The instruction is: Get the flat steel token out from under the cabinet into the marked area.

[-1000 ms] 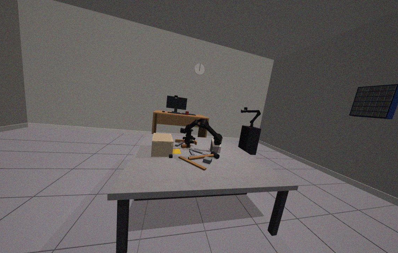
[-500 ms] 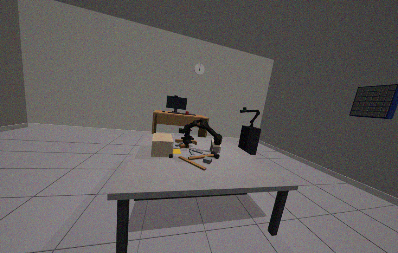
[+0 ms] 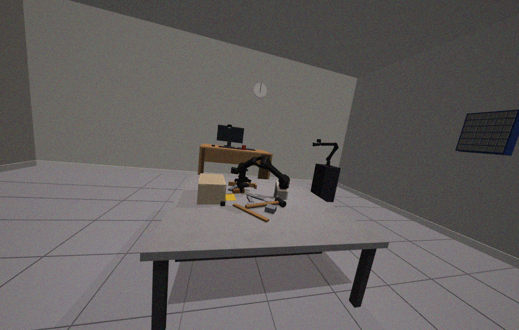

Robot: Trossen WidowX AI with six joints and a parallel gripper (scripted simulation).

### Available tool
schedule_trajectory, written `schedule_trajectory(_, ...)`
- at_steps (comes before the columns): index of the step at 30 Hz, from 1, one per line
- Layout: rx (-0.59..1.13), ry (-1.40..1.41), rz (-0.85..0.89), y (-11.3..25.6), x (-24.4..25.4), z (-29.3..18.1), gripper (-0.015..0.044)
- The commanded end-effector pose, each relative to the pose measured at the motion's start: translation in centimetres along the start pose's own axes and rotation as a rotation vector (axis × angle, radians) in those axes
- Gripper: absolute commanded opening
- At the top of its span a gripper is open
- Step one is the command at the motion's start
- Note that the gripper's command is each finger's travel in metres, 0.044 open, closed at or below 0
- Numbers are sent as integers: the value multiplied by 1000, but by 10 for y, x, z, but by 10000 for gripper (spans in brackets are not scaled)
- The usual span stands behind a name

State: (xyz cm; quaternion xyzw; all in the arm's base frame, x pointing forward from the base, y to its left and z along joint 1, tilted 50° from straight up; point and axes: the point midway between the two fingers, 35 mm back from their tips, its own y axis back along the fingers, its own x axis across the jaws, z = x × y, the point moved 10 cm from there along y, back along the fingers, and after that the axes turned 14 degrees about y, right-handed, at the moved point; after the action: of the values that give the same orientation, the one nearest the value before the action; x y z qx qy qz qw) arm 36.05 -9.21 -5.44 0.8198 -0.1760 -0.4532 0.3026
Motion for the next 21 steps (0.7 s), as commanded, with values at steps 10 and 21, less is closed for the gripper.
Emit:
schedule_trajectory(10, 7, 3, 2, 0, 5, -17, 0)
schedule_trajectory(21, 7, 3, 2, 0, 8, -29, 0)
